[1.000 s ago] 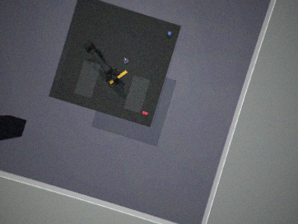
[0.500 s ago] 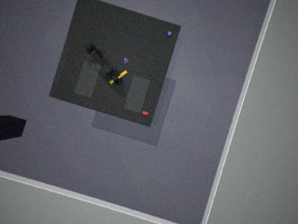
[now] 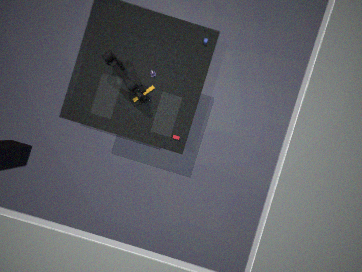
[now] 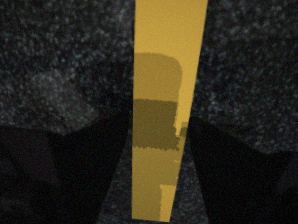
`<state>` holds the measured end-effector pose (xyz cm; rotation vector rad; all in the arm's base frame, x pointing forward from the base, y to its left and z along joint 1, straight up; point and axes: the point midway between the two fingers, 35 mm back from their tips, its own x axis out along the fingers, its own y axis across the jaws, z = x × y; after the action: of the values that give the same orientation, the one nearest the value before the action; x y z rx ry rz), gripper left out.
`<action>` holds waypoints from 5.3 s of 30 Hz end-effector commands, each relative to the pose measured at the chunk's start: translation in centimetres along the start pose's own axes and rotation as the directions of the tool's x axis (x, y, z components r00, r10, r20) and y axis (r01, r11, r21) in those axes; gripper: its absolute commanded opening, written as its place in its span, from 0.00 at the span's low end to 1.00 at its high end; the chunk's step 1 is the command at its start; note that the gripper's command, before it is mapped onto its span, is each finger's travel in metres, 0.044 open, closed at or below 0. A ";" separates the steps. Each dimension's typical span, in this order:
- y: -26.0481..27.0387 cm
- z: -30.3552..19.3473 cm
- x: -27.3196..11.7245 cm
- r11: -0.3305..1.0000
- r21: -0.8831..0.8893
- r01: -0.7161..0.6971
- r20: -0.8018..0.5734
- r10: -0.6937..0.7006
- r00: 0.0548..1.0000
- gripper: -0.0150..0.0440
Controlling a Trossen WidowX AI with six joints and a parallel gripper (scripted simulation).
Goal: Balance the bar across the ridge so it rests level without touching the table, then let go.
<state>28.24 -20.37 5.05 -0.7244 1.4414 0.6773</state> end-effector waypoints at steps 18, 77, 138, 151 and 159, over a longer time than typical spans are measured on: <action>-0.4 0.0 -2.6 1.000 -0.001 0.000 0.001 0.000 1.000 0.25; 3.7 10.2 -10.2 0.994 0.109 -0.004 0.013 0.003 1.000 0.25; 12.0 19.5 -6.2 0.971 0.239 -0.015 0.021 0.010 1.000 0.25; 12.0 19.5 -6.1 0.971 0.239 -0.015 0.021 0.010 1.000 0.25; 12.0 19.5 -6.0 0.971 0.239 -0.015 0.021 0.010 1.000 0.25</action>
<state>30.80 2.45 10.66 -0.5244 1.4816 0.5103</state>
